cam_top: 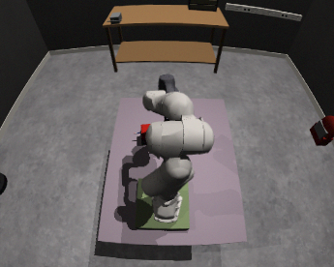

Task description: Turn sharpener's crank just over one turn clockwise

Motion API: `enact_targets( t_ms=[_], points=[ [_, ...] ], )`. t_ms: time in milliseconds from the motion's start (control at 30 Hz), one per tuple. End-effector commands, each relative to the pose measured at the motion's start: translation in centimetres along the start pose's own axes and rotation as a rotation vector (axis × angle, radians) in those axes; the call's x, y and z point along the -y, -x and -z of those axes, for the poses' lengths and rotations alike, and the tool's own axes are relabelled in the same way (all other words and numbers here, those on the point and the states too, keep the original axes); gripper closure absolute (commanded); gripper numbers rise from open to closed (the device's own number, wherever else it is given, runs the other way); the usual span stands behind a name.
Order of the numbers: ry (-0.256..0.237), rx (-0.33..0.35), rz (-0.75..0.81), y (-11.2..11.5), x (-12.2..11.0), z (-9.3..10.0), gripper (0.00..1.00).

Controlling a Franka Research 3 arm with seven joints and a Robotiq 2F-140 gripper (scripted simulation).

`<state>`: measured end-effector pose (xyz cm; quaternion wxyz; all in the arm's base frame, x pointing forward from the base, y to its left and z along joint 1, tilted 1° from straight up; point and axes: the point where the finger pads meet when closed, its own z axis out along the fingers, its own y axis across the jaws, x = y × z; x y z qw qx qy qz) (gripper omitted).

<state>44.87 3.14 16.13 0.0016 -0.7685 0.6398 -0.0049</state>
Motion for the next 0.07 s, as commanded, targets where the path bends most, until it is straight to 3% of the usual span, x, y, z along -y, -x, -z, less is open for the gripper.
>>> enact_targets(
  t_ms=[0,33],
  points=[
    [-0.002,-0.002,-0.003,-0.04,0.06,0.16,0.9],
    [-0.002,-0.002,-0.003,-0.04,0.06,0.16,0.9]
  ],
)
